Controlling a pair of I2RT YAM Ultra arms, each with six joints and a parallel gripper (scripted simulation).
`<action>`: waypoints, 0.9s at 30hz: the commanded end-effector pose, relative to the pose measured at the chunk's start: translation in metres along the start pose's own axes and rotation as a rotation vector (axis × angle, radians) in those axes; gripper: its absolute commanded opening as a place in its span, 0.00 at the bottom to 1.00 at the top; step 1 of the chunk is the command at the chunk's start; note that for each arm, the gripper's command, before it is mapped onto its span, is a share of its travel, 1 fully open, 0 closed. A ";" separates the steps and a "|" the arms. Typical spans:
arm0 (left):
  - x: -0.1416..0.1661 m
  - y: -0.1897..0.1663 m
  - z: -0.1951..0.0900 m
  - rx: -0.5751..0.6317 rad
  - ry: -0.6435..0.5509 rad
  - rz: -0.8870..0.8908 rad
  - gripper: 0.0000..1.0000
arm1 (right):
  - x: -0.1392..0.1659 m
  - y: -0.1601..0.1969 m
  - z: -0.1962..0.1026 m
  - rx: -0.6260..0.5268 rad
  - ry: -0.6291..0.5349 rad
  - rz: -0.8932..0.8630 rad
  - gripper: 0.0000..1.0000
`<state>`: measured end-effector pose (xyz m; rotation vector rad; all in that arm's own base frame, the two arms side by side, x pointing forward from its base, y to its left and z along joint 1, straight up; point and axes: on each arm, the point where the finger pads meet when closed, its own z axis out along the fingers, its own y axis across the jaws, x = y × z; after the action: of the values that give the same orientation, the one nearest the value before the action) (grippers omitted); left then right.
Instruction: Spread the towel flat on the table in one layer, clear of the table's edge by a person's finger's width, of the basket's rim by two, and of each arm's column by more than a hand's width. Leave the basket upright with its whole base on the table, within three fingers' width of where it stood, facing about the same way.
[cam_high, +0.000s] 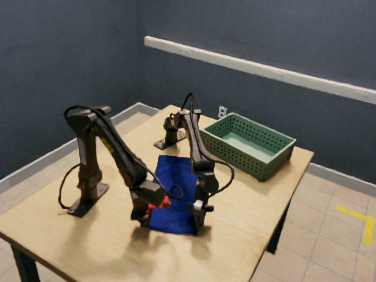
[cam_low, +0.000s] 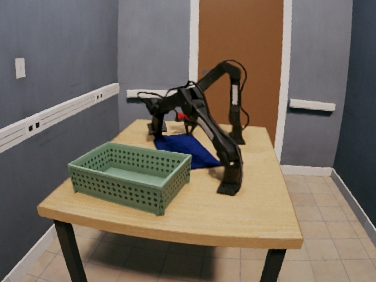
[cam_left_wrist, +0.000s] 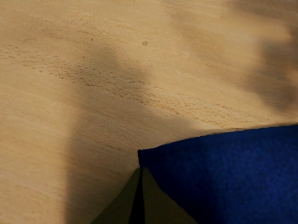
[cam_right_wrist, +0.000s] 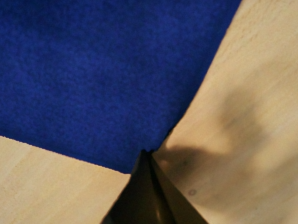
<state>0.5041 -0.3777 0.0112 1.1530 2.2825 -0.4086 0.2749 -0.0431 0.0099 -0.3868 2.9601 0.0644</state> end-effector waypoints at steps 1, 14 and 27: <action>-0.003 0.008 -0.004 0.003 -0.004 0.001 0.00 | 0.016 0.002 0.007 -0.011 0.059 0.001 0.00; -0.027 0.013 -0.043 -0.018 -0.055 0.013 0.00 | 0.003 -0.012 -0.034 0.033 -0.007 -0.001 0.00; -0.034 0.015 -0.045 -0.030 -0.073 0.018 0.00 | 0.018 -0.003 -0.022 0.007 0.039 -0.001 0.00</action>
<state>0.5051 -0.3707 0.0311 1.1500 2.2732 -0.4157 0.2709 -0.0511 0.0324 -0.3874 2.9523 0.0472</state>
